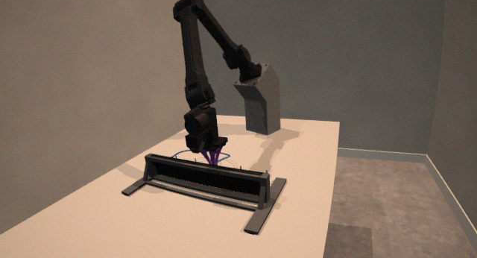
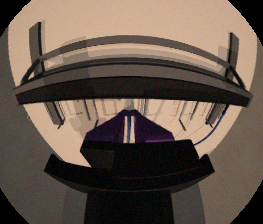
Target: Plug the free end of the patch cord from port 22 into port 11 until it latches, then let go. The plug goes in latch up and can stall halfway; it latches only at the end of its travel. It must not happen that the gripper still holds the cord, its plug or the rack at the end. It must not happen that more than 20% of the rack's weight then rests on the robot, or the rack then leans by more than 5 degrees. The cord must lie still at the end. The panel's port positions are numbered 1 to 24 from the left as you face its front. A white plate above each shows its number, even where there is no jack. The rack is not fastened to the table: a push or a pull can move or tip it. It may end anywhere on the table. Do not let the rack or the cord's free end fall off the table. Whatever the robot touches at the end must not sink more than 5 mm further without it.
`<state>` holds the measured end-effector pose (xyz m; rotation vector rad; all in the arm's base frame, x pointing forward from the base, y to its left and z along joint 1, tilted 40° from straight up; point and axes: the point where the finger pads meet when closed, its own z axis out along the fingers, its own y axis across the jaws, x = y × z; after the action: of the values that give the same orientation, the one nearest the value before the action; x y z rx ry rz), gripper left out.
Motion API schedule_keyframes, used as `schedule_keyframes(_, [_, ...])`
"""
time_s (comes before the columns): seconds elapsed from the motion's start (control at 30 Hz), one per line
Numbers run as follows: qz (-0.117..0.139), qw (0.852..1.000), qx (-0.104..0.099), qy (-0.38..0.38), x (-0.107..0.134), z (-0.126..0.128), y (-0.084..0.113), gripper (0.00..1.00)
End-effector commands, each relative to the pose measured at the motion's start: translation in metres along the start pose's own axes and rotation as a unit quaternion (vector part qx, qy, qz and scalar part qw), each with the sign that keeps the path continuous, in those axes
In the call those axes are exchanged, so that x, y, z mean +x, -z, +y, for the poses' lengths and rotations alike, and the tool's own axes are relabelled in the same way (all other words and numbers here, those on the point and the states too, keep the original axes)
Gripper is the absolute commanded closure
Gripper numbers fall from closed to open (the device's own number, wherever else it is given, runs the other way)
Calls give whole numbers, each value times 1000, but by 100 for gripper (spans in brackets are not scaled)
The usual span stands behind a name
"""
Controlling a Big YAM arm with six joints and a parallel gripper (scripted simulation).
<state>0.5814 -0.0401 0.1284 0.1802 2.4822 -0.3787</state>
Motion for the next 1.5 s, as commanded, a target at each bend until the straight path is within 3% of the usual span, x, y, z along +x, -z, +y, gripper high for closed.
schedule_keyframes(0.0, [-3, 1000, 4, -1, -10, -6, 0, 100])
schedule_keyframes(1.47, [-6, 1000, 4, -2, -14, -6, 0, 100])
